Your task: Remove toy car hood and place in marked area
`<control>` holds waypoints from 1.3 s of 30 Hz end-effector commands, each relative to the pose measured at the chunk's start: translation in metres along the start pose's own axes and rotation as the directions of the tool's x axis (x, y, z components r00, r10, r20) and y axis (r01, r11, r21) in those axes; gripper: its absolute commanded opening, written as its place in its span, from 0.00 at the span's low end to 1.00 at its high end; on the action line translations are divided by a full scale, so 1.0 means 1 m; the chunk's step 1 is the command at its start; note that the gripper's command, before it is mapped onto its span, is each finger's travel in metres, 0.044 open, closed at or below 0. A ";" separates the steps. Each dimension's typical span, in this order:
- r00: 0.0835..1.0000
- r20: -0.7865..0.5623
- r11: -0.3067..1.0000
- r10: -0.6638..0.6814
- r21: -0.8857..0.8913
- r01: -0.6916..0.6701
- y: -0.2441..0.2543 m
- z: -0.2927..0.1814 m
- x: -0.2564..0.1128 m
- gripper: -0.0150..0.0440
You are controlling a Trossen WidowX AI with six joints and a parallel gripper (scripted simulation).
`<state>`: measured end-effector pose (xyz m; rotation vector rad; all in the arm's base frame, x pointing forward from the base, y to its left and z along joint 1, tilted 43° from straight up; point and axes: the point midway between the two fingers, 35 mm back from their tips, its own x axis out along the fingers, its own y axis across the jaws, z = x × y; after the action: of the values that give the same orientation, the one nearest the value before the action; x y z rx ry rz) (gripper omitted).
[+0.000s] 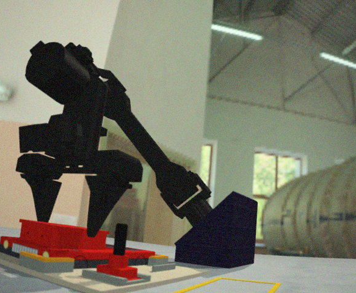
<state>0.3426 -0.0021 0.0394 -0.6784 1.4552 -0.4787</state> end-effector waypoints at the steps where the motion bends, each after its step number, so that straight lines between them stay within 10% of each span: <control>1: 1.000 -0.001 1.000 -0.003 -0.003 0.003 0.000 -0.001 0.003 1.00; 11: 1.000 -0.001 1.000 -0.003 -0.003 0.003 0.000 -0.001 0.008 1.00; 24: 1.000 0.000 1.000 0.000 0.000 0.000 0.000 0.000 0.005 0.75; 35: 1.000 0.000 1.000 0.000 0.000 0.000 0.000 0.000 0.000 0.26; 39: 1.000 0.000 1.000 0.000 0.000 0.000 0.000 0.000 -0.003 0.25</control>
<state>0.3426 -0.0018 0.0394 -0.6825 1.4552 -0.4771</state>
